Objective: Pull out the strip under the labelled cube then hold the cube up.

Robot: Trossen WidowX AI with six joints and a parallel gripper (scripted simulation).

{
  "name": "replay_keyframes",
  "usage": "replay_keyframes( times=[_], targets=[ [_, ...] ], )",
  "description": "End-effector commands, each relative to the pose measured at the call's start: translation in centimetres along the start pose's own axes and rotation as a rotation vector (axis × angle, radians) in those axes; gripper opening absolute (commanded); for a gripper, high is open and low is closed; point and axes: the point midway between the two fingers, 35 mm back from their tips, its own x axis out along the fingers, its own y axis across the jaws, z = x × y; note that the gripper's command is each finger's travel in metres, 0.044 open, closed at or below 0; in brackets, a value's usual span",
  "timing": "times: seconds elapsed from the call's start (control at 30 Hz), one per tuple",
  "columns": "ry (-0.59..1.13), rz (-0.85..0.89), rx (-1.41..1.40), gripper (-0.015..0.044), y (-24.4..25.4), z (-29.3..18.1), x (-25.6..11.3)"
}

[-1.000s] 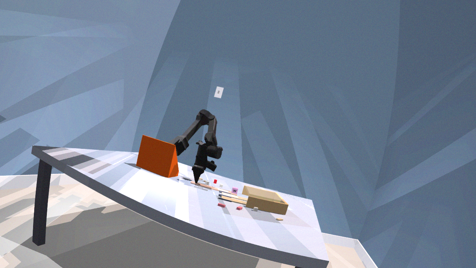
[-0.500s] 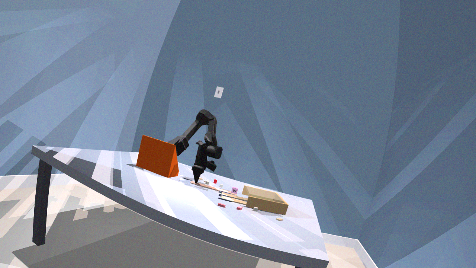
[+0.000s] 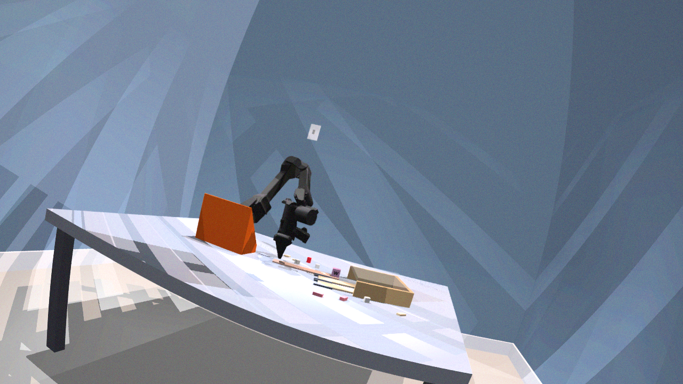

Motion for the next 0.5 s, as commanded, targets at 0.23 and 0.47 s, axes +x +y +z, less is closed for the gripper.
replay_keyframes(
  times=[0.23, 0.47],
  targets=[
    [-0.007, -0.01, 0.025, 0.0105, -0.1, 2.6, -2.8],
    [-0.008, -0.009, 0.026, 0.0289, 0.0, 4.9, -3.0]
  ],
)
